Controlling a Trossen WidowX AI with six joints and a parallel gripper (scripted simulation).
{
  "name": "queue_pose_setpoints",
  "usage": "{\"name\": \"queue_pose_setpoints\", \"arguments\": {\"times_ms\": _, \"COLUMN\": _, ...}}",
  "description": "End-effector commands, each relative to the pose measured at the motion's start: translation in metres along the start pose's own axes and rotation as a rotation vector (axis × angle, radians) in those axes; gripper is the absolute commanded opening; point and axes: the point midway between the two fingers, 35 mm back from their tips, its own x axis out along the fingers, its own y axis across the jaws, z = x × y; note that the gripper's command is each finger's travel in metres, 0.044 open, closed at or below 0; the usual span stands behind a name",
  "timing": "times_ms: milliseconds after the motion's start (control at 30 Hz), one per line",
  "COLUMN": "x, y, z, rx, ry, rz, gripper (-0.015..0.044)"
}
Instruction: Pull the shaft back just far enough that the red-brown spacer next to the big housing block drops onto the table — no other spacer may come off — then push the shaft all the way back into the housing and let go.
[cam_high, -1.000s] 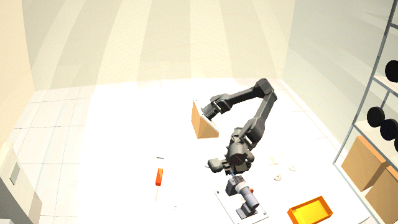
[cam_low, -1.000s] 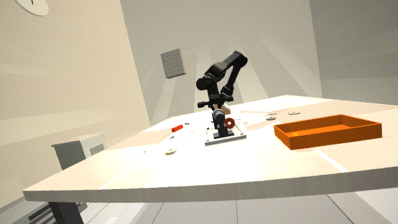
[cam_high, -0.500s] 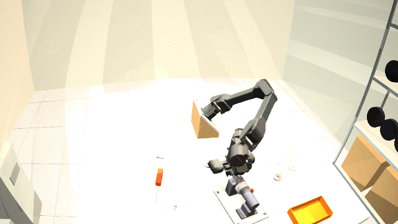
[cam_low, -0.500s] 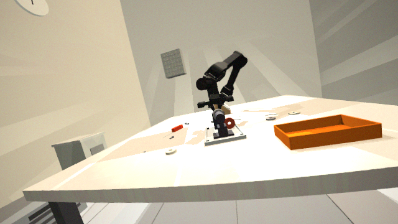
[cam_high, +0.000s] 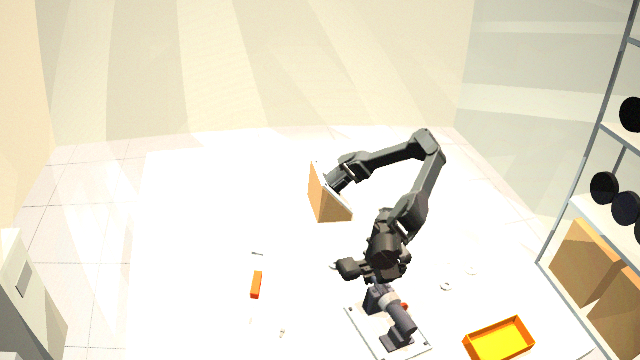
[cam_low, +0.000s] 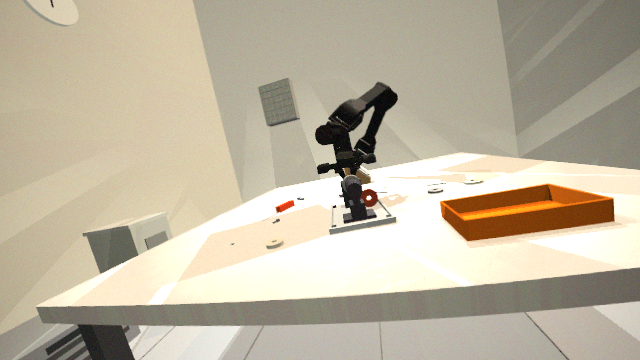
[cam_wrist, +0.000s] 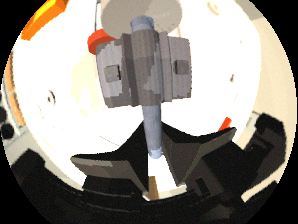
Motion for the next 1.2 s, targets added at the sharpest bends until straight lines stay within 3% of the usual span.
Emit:
{"name": "queue_pose_setpoints", "arguments": {"times_ms": 0, "x": -0.001, "y": 0.000, "z": 0.005, "rx": -0.001, "ry": -0.006, "rz": 0.000, "gripper": 0.0000}}
{"name": "queue_pose_setpoints", "arguments": {"times_ms": 1167, "x": -0.001, "y": 0.000, "z": 0.018, "rx": -0.001, "ry": -0.007, "rz": 0.000, "gripper": 0.0000}}
